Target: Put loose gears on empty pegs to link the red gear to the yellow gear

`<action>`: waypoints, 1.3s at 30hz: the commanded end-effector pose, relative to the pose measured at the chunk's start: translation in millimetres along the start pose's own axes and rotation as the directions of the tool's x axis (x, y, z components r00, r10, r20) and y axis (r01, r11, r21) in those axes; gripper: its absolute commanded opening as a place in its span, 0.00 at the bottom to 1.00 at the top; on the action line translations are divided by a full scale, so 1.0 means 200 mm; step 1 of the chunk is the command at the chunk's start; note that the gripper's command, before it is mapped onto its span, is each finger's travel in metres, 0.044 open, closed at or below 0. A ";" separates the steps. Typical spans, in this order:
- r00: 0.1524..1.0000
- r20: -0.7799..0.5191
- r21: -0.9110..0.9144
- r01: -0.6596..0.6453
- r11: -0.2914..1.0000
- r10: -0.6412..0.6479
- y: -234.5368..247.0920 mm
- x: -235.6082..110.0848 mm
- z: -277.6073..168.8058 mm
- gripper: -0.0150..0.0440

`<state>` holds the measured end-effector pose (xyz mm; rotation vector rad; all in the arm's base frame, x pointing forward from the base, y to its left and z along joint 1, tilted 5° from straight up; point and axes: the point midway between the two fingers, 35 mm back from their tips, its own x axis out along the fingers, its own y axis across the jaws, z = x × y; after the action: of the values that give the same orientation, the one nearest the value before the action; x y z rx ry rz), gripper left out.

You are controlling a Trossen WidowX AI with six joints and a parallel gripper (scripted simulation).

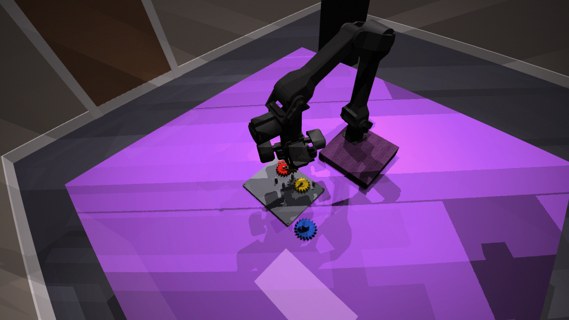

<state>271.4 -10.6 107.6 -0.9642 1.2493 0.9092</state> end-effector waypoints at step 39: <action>1.000 0.002 -0.035 -0.004 0.999 0.004 0.01 0.01 0.00 0.25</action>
<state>271.1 -10.6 107.3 -0.9746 1.2451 0.9190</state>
